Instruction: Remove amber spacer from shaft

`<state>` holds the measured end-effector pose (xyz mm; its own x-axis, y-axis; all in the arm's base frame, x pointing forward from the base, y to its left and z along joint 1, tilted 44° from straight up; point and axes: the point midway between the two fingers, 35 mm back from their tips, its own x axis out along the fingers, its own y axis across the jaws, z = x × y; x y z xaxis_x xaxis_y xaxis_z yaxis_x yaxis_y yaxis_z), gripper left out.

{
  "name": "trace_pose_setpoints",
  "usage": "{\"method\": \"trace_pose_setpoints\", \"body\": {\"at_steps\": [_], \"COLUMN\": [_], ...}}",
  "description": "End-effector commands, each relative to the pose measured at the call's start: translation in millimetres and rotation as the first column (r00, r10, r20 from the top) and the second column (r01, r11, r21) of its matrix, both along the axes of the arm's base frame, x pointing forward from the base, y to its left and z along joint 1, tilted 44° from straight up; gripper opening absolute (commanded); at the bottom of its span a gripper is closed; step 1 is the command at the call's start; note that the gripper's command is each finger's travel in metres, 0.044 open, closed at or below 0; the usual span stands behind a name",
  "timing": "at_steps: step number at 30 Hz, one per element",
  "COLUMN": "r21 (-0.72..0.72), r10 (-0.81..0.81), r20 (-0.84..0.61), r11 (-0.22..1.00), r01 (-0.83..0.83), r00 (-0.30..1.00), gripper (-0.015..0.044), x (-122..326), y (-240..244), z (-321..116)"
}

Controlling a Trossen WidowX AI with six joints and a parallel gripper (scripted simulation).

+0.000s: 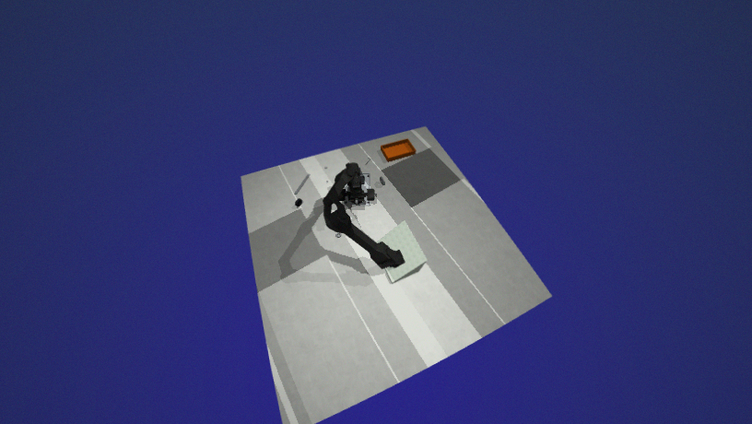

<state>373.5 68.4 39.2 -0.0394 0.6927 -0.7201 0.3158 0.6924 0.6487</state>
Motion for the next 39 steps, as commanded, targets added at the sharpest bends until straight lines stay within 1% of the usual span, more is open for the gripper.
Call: {"method": "trace_pose_setpoints", "body": {"at_steps": [1, 39], "r21": [0.004, 0.004], "r10": [-0.002, -0.002], "r20": [-0.002, -0.002], "r11": [1.000, 1.000], "r01": [0.002, 0.002], "r00": [1.000, 1.000], "gripper": [0.0000, 0.0000], "x": [-1.3, -4.8], "y": [0.5, 1.2], "z": [1.1, 2.0]}}
